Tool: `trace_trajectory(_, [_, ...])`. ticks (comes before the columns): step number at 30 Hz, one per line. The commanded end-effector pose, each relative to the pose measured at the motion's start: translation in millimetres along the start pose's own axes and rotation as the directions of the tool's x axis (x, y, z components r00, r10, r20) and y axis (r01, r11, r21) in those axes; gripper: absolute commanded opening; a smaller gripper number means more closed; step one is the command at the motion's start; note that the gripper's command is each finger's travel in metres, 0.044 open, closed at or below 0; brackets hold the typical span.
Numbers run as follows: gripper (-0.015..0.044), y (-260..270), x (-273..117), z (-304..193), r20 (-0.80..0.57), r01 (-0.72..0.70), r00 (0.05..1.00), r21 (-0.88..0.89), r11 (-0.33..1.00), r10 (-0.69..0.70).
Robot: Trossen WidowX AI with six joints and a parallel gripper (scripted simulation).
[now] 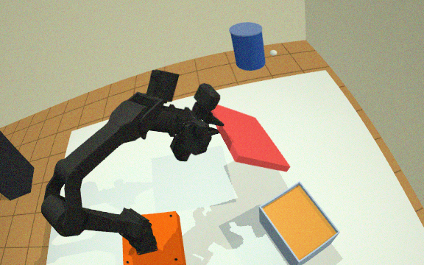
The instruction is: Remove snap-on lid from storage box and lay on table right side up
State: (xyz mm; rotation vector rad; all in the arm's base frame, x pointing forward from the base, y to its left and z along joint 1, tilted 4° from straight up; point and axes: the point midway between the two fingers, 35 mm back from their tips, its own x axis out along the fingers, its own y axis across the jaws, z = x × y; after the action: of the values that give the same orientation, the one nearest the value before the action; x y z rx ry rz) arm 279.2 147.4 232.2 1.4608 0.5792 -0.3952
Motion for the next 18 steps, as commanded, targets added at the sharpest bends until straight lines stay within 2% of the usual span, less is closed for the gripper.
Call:
trace_trajectory(1, [0.0, 5.1, -1.8, -7.3, 0.003, -0.014, 1.0, 0.009, 1.0, 0.014])
trace_trajectory(18, [0.0, 3.5, -3.9, -41.1, 0.001, -0.013, 1.0, 0.012, 1.0, 0.013])
